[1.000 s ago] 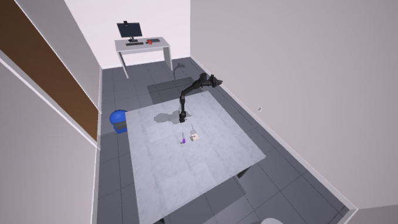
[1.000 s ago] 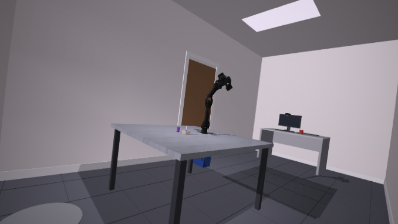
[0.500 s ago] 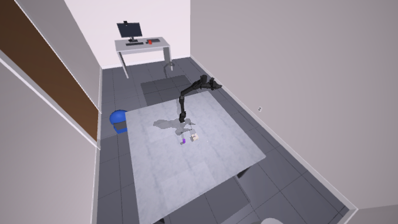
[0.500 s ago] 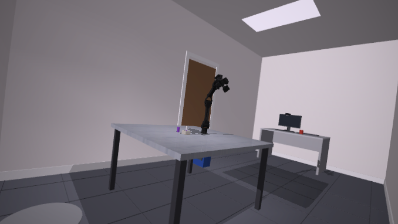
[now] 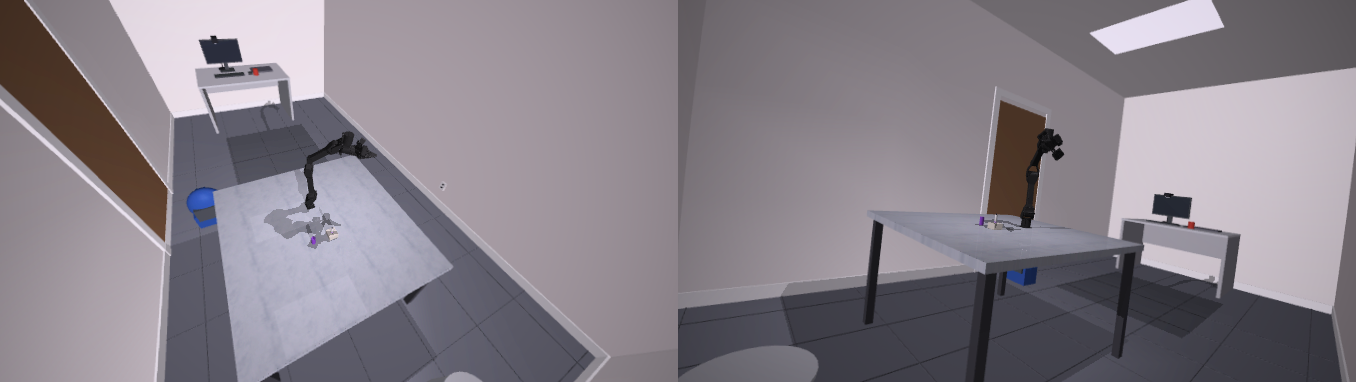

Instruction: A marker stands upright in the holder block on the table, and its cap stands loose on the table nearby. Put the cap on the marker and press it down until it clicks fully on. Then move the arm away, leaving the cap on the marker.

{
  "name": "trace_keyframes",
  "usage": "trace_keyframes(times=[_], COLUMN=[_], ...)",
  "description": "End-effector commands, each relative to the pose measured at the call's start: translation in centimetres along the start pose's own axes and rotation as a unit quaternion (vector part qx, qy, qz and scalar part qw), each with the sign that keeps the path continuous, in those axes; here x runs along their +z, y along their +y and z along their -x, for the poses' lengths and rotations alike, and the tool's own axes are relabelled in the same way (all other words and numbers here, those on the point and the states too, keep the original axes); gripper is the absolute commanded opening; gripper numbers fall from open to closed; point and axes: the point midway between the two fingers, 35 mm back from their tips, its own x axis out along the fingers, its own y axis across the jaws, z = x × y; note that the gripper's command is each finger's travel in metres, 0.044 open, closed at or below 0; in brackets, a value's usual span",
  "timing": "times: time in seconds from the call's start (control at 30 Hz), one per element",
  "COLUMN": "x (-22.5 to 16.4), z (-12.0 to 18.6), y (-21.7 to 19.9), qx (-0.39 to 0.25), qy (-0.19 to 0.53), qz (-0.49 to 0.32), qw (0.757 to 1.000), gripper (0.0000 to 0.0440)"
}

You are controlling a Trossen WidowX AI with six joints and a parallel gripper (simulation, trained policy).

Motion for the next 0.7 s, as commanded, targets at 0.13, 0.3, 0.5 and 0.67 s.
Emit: trace_keyframes(times=[0.13, 0.3, 0.5, 0.67], x=[-2.3, -3.9, -5.8, -7.4], z=[0.0, 0.0, 0.1, 0.3], y=[-0.1, -0.2, -0.3, -0.5], qx=[0.011, 0.015, 0.02, 0.023], qy=[0.037, 0.061, 0.092, 0.117], qz=[-0.021, -0.033, -0.048, -0.062], qw=[0.999, 0.997, 0.994, 0.991], gripper=[0.0328, 0.0329, 0.0329, 0.033])
